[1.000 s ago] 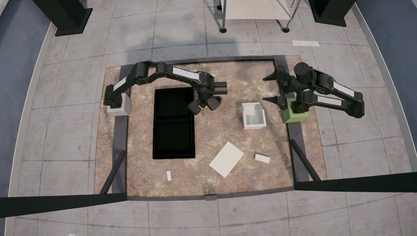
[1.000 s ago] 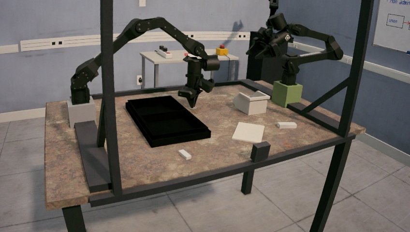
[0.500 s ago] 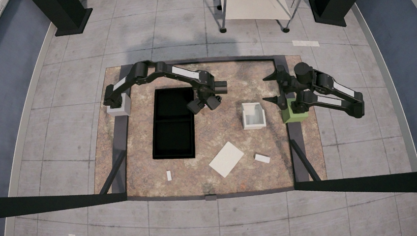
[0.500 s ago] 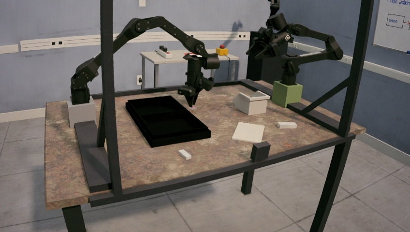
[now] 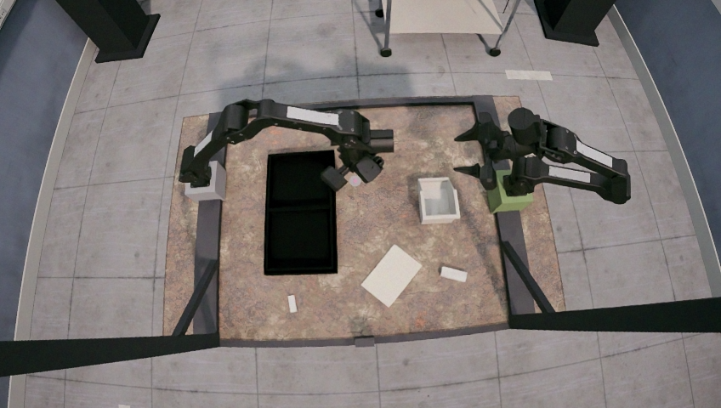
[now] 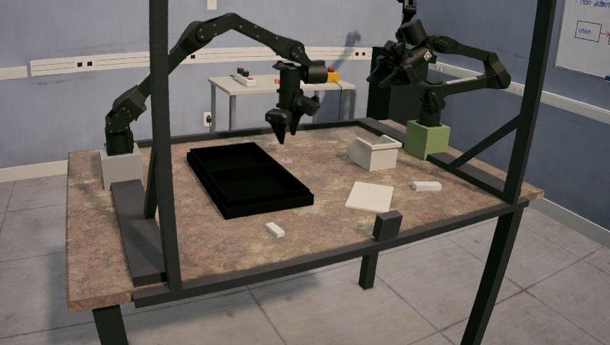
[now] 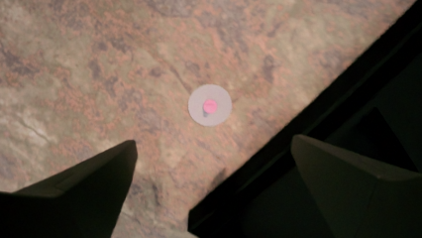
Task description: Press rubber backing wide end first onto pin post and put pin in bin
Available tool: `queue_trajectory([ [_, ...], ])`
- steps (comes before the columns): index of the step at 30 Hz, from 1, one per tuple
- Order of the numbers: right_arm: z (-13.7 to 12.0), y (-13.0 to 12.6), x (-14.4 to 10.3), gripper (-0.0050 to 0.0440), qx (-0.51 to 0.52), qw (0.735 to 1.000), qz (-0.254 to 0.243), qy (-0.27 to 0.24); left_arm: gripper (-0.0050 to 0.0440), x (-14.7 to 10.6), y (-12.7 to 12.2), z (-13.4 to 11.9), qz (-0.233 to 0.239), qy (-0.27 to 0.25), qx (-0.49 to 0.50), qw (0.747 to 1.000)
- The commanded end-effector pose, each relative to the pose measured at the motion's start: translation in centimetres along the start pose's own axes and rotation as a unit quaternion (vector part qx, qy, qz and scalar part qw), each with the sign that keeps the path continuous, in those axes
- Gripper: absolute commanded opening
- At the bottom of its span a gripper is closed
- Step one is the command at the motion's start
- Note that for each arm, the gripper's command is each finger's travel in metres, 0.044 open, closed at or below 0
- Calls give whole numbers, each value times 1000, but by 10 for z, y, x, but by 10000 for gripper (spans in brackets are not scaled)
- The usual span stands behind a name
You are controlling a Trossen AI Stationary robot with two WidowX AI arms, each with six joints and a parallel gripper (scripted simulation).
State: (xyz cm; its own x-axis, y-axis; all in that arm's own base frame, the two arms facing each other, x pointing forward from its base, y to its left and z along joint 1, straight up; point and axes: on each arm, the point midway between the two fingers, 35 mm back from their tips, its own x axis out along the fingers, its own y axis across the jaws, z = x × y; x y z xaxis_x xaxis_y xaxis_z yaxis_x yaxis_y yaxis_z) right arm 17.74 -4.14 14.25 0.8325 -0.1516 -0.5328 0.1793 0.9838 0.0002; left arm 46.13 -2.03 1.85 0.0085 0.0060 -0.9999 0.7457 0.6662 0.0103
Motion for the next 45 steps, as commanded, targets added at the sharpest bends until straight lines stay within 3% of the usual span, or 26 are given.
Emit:
queue_trajectory([
  [1,9,0,-5,344,-3,1000,-1,-5,440,-27,2,2,14,-17,0,1000],
  [10,40,-2,0,130,-7,998,4,55,440,-47,-5,-11,40,-79,-32,996],
  [20,80,-5,31,130,-14,990,11,139,440,-92,-19,-31,89,-191,-80,974],
  [26,102,-7,69,130,-21,980,16,197,440,-129,-32,-48,128,-280,-118,944],
  [33,113,-7,125,130,-31,964,21,262,440,-175,-49,-68,175,-388,-164,890],
  [35,113,-7,125,130,-31,964,21,262,440,-175,-49,-68,175,-388,-164,890],
  [45,97,-2,217,130,-48,935,28,350,440,-244,-73,-93,242,-537,-227,776],
])
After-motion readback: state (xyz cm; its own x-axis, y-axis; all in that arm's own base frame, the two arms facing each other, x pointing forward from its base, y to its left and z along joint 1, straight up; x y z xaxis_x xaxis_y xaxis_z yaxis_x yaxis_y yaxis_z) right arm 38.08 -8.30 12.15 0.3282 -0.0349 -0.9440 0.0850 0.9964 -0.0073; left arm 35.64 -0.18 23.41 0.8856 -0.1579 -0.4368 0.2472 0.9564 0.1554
